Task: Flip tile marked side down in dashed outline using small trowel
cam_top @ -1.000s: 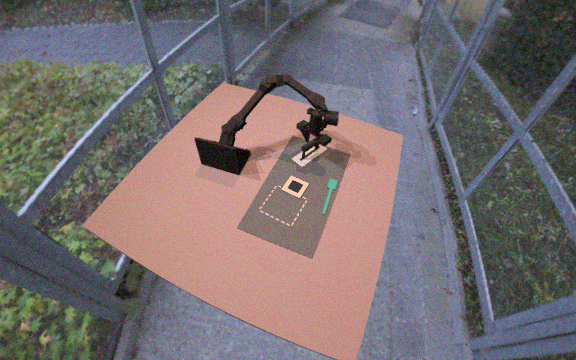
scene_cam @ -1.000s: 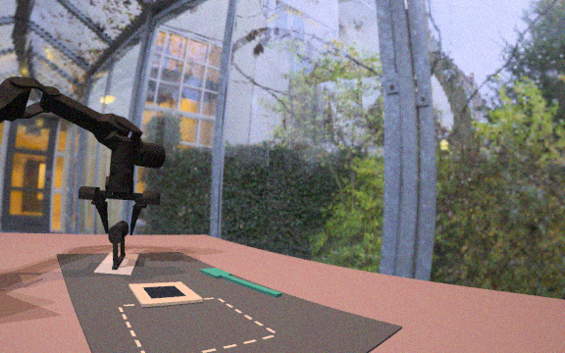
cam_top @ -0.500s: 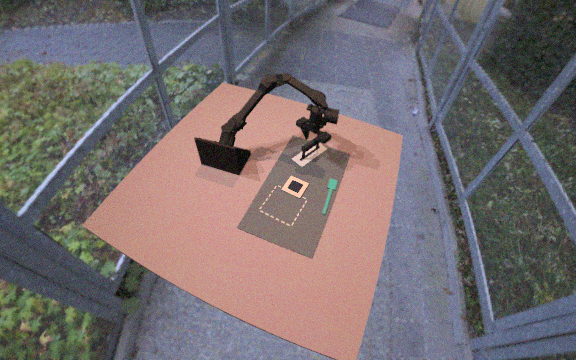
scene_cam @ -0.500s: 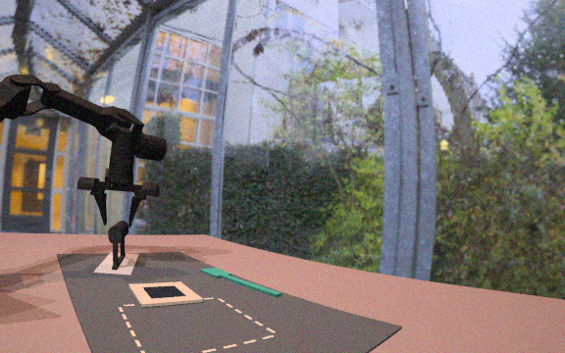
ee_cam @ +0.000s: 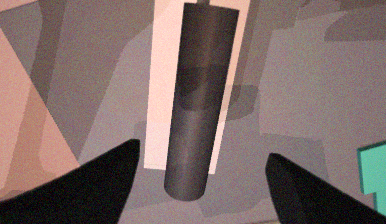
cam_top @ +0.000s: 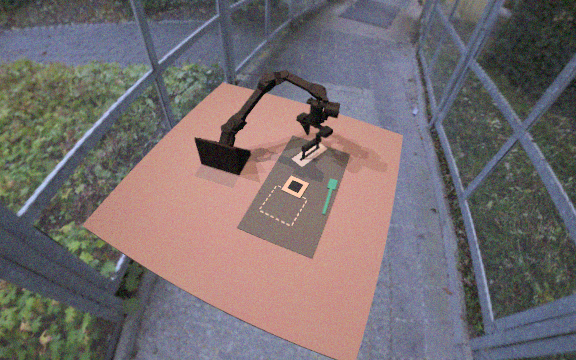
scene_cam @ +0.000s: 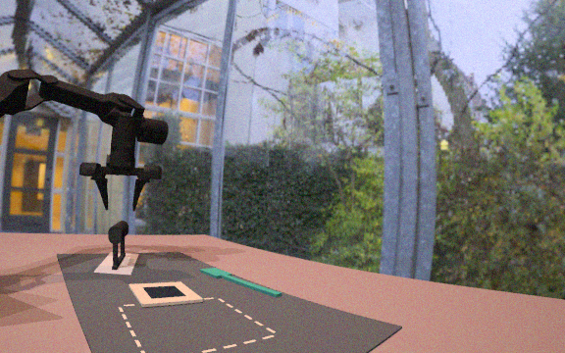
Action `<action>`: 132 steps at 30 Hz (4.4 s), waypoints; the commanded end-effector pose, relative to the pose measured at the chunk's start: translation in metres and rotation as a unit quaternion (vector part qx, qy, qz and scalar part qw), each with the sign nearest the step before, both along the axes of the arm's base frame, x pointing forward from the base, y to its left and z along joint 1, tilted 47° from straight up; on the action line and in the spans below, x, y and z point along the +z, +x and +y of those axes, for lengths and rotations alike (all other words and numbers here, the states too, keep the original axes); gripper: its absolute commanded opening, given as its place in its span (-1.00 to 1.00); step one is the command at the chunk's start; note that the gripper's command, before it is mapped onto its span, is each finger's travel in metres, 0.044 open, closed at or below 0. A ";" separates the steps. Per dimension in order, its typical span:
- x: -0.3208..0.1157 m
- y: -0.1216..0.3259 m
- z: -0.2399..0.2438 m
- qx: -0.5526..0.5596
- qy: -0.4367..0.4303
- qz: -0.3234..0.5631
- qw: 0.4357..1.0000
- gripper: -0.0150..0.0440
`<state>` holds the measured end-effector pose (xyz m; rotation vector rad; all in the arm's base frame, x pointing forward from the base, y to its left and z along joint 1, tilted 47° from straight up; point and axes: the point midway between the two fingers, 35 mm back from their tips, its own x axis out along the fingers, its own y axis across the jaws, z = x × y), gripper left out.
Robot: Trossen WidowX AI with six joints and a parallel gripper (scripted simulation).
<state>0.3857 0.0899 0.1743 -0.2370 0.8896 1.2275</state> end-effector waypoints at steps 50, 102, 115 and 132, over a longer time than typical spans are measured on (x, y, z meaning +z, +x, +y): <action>-0.037 -0.031 0.044 -0.273 -0.183 -0.238 0.914 0.53; -0.065 -0.006 0.052 -0.273 -0.183 -0.237 0.914 -0.48; -0.025 -0.008 0.007 -0.273 -0.186 -0.236 0.914 -0.49; -0.073 0.017 -0.022 -0.242 -0.122 -0.300 0.915 -0.49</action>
